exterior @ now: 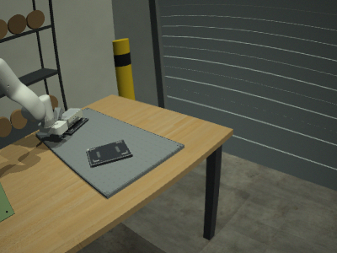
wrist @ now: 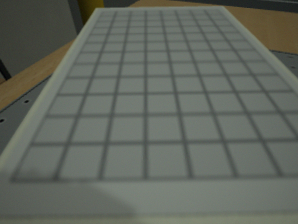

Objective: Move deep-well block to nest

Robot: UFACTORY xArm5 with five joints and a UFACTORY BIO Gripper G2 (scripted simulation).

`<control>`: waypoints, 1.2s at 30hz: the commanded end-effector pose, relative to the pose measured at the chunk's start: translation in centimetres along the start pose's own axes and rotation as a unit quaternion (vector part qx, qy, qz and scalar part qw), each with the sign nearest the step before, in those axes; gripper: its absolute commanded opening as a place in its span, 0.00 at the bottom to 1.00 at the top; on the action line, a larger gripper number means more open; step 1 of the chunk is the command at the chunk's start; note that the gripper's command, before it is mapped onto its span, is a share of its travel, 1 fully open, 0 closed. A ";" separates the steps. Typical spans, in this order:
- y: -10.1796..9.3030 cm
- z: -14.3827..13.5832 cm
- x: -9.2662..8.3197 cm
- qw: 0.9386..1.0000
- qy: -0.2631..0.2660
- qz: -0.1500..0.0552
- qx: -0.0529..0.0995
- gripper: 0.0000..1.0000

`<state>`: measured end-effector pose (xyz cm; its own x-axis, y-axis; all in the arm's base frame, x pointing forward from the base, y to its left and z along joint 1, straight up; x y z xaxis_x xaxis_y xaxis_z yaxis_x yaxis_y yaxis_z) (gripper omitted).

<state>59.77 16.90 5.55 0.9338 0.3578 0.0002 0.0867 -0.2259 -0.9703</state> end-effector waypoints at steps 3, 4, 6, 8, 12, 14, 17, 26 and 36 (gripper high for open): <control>-0.4 -0.1 0.1 1.000 0.000 -0.002 0.000 0.00; -0.4 -0.1 0.1 1.000 0.000 -0.002 0.000 0.00; -0.4 -0.1 0.1 1.000 0.000 -0.002 0.000 0.00; -0.4 -0.1 0.1 1.000 0.000 -0.002 0.000 0.00; -1.0 -0.3 0.1 1.000 0.000 -0.002 0.000 0.00; -1.3 -0.3 0.1 1.000 0.000 -0.002 0.000 0.00; -1.8 -0.5 0.1 1.000 0.000 -0.002 0.000 0.00; -3.0 -0.7 0.1 1.000 0.000 -0.002 0.000 0.00; -4.4 -1.1 0.1 1.000 0.001 -0.002 0.000 0.00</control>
<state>59.78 16.91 9.29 0.9338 0.3578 0.0003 0.0868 -0.2259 -0.9703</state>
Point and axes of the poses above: the point midway between the two finger pads, its own x axis out along the fingers, its own z axis across the jaws, y = z × x, the point moved 3 cm from there along -x, back along the fingers, and after that the axes turned 14 degrees about -x, right-handed, at the moved point
